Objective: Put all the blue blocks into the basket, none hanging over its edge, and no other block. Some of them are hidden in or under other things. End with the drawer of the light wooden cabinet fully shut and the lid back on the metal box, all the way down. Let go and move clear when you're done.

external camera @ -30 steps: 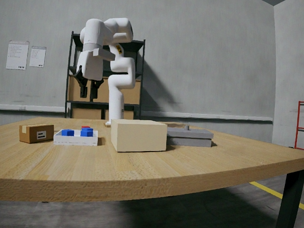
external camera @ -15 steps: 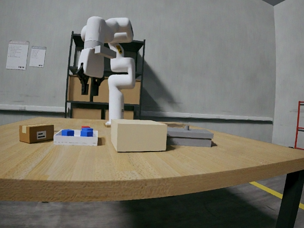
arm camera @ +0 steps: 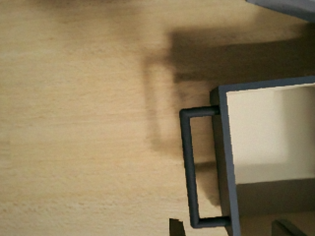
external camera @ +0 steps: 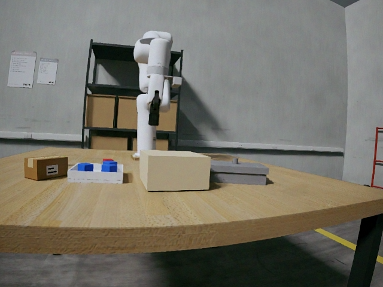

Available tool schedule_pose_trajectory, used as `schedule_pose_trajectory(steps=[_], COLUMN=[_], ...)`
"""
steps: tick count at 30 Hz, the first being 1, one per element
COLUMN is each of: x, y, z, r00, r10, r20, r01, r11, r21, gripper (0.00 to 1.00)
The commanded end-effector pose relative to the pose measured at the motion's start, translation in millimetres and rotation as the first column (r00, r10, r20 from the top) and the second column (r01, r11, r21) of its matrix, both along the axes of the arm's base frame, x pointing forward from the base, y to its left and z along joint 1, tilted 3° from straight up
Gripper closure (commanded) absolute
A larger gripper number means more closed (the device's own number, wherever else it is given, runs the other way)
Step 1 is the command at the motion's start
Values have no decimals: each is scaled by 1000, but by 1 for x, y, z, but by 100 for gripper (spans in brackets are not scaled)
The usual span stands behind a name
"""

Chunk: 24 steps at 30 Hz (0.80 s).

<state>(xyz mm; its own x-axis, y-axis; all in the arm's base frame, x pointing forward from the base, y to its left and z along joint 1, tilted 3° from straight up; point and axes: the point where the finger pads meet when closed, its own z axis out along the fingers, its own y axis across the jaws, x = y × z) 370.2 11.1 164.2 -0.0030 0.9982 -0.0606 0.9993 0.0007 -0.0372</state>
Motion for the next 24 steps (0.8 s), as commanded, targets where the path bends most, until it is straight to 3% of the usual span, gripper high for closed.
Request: schedule_pose_trajectory(steps=[1, 8, 9, 24], x=[-15, -15, -15, -15], y=[22, 22, 22, 22], z=[7, 7, 7, 7], r00=[994, 994, 994, 994], r10=[99, 99, 99, 99], r20=[39, 39, 39, 39], r01=[-100, -100, -100, -100], r11=[995, 995, 995, 995], r21=[13, 13, 13, 13], gripper=[48, 48, 76, 76])
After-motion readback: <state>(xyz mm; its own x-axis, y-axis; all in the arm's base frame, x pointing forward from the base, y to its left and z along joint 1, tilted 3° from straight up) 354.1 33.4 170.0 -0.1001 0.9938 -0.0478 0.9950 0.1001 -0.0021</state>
